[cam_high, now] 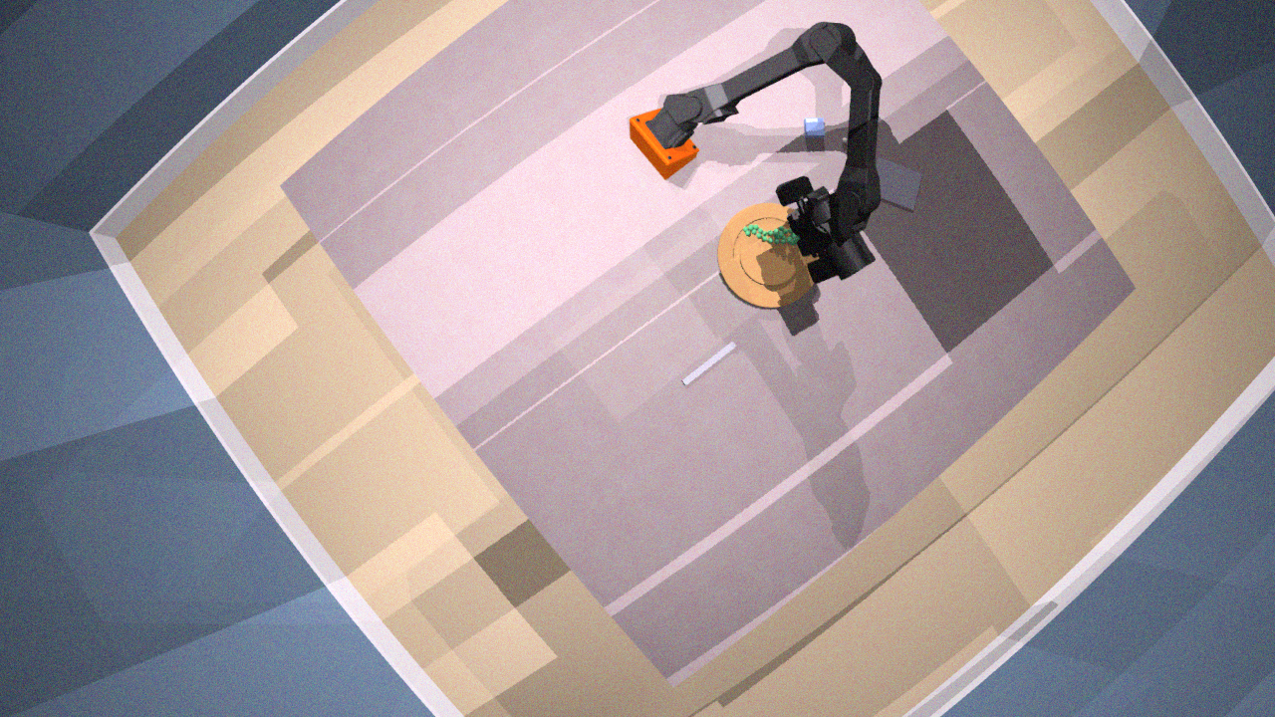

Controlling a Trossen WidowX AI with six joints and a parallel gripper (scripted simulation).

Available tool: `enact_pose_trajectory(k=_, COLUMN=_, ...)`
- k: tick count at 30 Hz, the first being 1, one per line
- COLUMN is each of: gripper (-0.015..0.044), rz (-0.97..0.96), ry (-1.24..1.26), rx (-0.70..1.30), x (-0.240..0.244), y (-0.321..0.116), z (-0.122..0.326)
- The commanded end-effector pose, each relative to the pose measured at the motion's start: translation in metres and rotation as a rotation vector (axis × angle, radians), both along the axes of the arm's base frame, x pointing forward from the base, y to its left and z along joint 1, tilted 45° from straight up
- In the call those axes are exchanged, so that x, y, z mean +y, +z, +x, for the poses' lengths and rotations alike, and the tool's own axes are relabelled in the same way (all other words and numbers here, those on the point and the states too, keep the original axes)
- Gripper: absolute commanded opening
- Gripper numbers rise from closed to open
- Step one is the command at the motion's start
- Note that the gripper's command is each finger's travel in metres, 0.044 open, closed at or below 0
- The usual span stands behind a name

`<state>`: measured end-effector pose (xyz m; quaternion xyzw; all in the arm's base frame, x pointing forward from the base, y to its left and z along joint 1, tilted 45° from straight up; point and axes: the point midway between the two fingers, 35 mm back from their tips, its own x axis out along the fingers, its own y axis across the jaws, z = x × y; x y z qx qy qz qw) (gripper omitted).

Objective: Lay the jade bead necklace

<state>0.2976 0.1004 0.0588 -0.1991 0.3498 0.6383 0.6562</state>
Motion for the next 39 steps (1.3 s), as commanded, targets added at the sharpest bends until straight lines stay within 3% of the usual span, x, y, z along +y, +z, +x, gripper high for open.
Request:
enact_pose_trajectory(k=1, gripper=0.0000, rz=0.003, ry=-0.003, rx=0.001, x=0.0031, y=-0.0013, z=0.0004)
enact_pose_trajectory(k=39, gripper=0.0000, rz=0.004, ry=-0.003, rx=0.001, x=0.0126, y=-0.0107, z=-0.0005)
